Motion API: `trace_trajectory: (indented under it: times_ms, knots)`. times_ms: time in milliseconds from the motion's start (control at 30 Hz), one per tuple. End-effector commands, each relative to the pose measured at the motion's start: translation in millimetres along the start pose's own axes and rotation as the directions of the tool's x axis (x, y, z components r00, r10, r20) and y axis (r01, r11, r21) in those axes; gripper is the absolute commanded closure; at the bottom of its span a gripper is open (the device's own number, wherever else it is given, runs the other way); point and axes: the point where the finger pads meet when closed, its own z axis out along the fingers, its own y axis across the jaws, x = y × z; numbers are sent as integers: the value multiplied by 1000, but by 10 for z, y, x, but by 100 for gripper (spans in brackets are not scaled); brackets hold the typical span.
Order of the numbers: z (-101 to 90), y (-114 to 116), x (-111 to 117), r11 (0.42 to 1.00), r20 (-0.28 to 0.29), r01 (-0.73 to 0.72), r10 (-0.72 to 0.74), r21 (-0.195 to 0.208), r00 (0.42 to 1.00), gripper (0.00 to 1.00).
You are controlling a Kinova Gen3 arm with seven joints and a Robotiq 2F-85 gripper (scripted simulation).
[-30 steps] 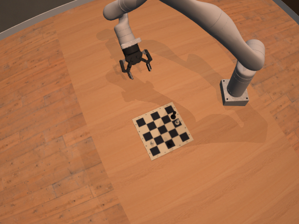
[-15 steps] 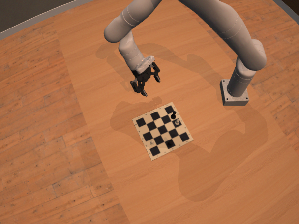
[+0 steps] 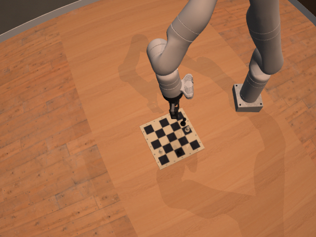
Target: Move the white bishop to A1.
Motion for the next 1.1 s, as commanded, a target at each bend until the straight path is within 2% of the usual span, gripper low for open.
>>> trace_trajectory:
  times_ms: [0, 233, 500, 1067]
  knots:
    - [-141, 235, 271, 989, 74, 150, -150, 13, 986, 0]
    - [-182, 423, 553, 929, 178, 365, -369, 57, 912, 0]
    - [-193, 476, 637, 903, 205, 423, -428, 70, 880, 0]
    - [-193, 478, 641, 902, 206, 426, -431, 71, 879, 0]
